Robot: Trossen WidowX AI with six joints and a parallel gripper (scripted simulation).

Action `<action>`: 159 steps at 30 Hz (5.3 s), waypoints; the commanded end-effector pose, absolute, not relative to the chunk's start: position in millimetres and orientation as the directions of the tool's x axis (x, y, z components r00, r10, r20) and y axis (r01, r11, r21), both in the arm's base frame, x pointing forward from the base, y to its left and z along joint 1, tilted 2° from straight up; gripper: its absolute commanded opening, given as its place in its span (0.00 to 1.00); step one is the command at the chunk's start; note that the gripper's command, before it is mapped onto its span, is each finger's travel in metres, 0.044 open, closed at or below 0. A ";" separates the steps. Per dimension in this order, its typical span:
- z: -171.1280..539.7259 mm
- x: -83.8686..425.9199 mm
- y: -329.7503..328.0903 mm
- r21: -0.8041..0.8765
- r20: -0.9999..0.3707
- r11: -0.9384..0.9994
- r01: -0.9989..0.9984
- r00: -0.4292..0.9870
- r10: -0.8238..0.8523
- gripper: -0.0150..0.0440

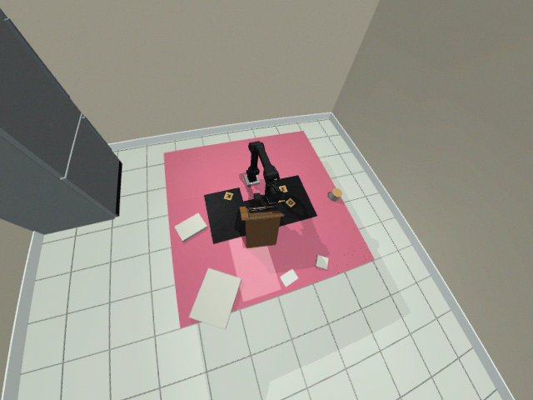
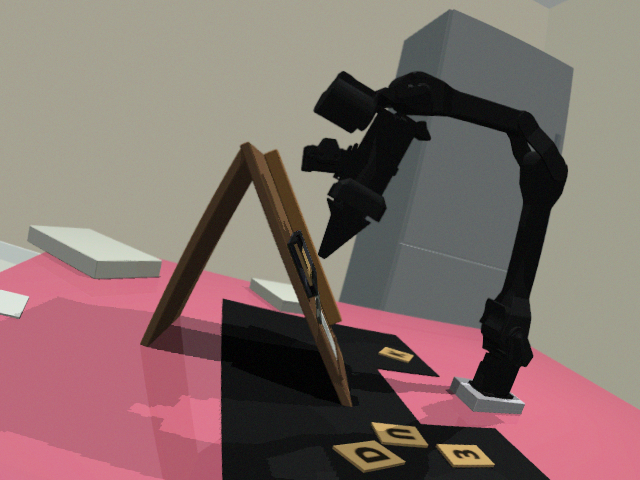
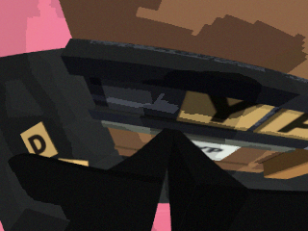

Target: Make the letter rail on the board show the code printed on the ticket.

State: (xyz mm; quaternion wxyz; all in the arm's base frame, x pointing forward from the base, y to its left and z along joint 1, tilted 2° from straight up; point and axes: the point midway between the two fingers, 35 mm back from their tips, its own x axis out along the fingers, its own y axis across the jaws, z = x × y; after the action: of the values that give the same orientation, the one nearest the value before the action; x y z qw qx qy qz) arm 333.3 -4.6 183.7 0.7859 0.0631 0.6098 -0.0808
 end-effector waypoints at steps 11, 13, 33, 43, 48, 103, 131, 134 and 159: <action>177.8 340.3 -4.4 0.003 -0.970 0.980 0.201 0.240 -0.046 0.25; 177.2 341.1 -4.6 0.003 -0.970 0.980 0.201 0.240 -0.046 0.25; 171.5 349.1 -5.6 0.003 -0.970 0.980 0.201 0.240 -0.046 0.25; 169.0 352.5 -6.1 0.004 -0.970 0.980 0.201 0.241 -0.046 0.25; 169.7 352.0 -6.5 0.003 -0.970 0.980 0.201 0.241 -0.046 0.25; 177.4 339.4 -17.5 0.002 -0.970 0.980 0.201 0.240 -0.047 0.25; 196.1 319.9 -19.9 0.019 -0.965 0.996 0.092 0.262 -0.006 0.39; 214.3 305.7 -29.2 0.023 -0.944 0.991 -0.131 0.323 0.064 0.52; 303.4 223.5 -39.2 -0.625 -0.677 0.300 -0.720 0.692 0.251 1.00</action>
State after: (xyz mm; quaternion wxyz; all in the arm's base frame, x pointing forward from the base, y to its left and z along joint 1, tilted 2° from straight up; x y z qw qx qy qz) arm 257.8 -47.0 272.9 0.8251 -0.3164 0.3802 0.2732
